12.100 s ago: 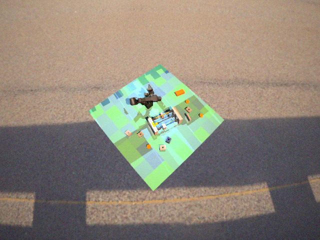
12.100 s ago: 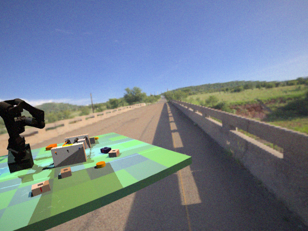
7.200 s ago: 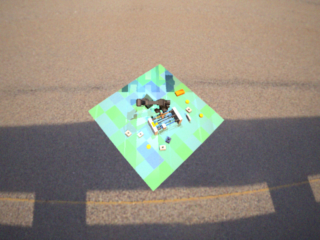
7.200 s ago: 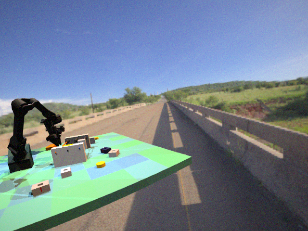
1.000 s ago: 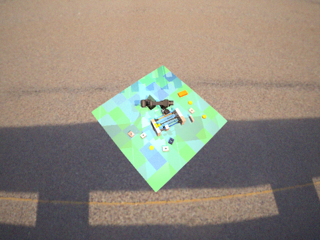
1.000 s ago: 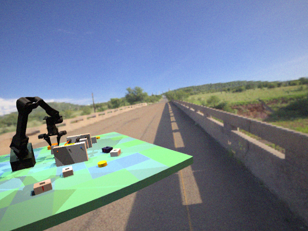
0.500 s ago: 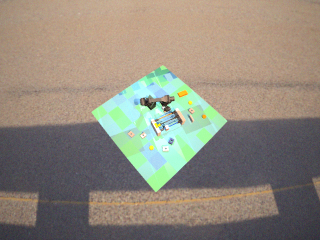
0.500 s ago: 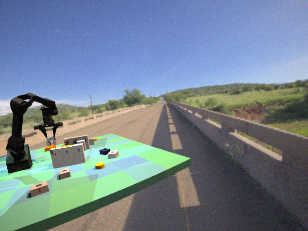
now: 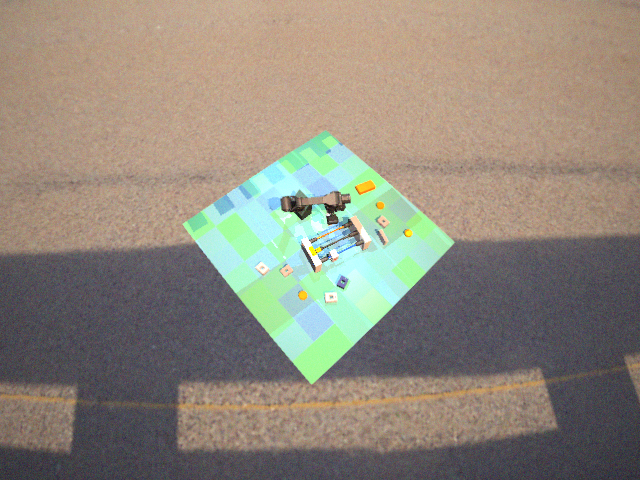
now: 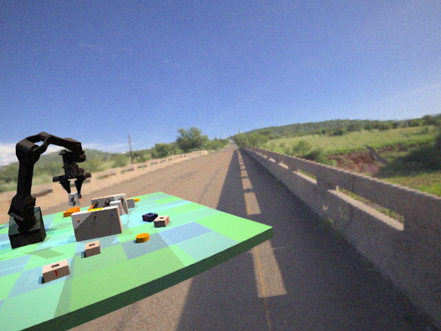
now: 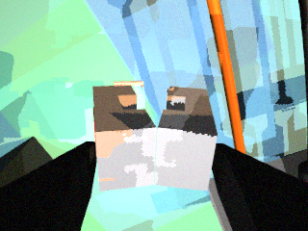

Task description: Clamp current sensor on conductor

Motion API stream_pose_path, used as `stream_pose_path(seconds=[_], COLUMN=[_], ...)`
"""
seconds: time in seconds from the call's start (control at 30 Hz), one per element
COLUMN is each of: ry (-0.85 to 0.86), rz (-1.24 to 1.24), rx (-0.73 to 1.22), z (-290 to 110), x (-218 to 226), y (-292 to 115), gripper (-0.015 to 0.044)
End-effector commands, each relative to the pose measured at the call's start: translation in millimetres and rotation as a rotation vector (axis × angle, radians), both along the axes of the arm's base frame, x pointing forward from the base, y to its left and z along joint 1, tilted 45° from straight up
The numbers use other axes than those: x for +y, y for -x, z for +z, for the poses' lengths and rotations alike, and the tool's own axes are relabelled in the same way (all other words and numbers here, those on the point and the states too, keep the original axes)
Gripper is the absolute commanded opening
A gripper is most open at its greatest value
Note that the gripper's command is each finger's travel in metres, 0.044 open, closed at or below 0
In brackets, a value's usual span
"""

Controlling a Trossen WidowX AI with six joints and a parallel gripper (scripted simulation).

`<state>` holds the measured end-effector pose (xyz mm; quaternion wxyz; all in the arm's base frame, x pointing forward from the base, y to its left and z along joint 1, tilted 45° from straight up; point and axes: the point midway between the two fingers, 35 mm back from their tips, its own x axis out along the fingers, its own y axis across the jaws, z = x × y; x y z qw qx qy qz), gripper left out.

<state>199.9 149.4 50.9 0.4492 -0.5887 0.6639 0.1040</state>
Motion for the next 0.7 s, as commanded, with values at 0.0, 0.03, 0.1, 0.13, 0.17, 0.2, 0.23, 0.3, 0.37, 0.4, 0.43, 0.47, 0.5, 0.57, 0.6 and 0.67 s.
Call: stream_pose_path(seconds=[0.0, 0.03, 0.1, 0.13, 0.17, 0.2, 0.23, 0.3, 0.37, 0.4, 0.43, 0.47, 0.5, 0.57, 0.6, 0.67], ry=[-0.012, -0.017, -0.025, -0.029, -0.034, -0.038, -0.042, -0.051, -0.059, -0.063, -0.067, -0.071, -0.076, -0.084, -0.088, -0.096], rz=[-0.092, -0.120, -0.176, -0.204, -0.232, -0.260, -0.288, -0.345, -0.401, -0.429, -0.457, -0.485, -0.513, -0.570, -0.598, -0.654], rx=[-0.097, -0.124, -0.177, -0.204, -0.231, -0.258, -0.285, -0.339, -0.392, -0.419, -0.446, -0.473, -0.500, -0.553, -0.580, -0.634], z=[1.0, 1.2, 1.8, 2.0, 2.3, 2.6, 2.8, 3.4, 3.9, 4.2, 4.5, 4.8, 5.0, 5.6, 5.9, 6.4], x=[2.0, 2.2, 2.6, 2.7, 2.9, 3.0, 3.1, 3.3, 3.5, 3.5, 3.5, 3.5, 3.5, 3.5, 3.4, 3.3], y=[-7.7, -9.5, -13.1, -14.9, -16.7, -18.5, -20.3, -23.9, -27.5, -29.3, -31.1, -32.9, -34.8, -38.4, -40.2, -43.9], gripper=[0.0000, 0.0000, 0.0000, 0.0000, 0.0000, 0.0000, 0.0000, 0.0000, 0.0000, 0.0000, 0.0000, 0.0000, 0.0000, 0.0000, 0.0000, 0.0000])
